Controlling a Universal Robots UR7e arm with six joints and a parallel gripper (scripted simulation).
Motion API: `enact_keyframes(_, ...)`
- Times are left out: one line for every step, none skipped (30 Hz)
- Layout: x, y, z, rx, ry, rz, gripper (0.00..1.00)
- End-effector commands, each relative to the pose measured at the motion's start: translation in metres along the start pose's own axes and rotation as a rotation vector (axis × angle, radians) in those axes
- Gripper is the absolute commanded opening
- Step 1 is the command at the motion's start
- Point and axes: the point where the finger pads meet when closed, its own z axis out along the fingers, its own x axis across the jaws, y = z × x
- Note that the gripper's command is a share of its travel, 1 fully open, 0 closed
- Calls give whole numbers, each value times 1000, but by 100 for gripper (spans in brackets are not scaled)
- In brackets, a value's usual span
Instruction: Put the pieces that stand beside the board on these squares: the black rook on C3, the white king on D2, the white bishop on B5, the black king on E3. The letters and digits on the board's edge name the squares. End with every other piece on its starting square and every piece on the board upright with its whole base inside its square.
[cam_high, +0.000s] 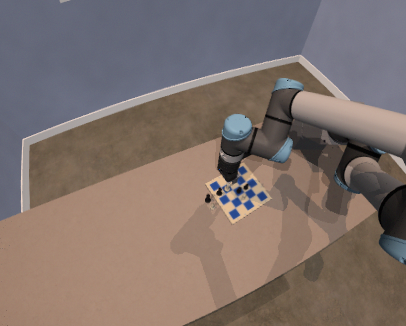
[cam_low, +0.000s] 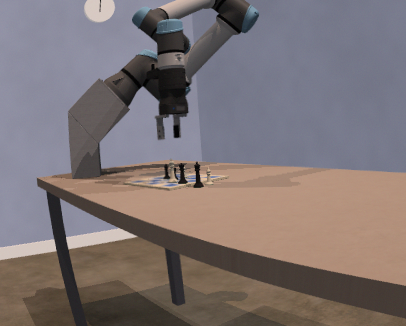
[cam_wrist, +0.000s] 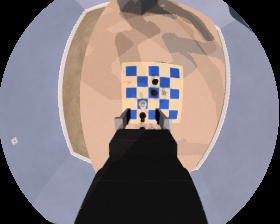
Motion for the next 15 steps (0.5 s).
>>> enact_keyframes(0,0,0,-1,-1,0,100)
enact_keyframes(0,0,0,-1,-1,0,100)
enact_keyframes(0,0,0,-1,-1,0,100)
enact_keyframes(0,0,0,-1,-1,0,100)
enact_keyframes(0,0,0,-1,-1,0,100)
enact_keyframes(0,0,0,-1,-1,0,100)
enact_keyframes(0,0,0,-1,-1,0,100)
enact_keyframes(0,0,0,-1,-1,0,100)
enact_keyframes(0,0,0,-1,-1,-1,100)
enact_keyframes(0,0,0,-1,-1,-1,100)
enact_keyframes(0,0,0,-1,-1,-1,100)
enact_keyframes(0,0,0,-1,-1,-2,100)
enact_keyframes(0,0,0,-1,-1,-4,100)
enact_keyframes(0,1,0,-1,-1,-7,100)
enact_keyframes(0,1,0,-1,-1,-11,100)
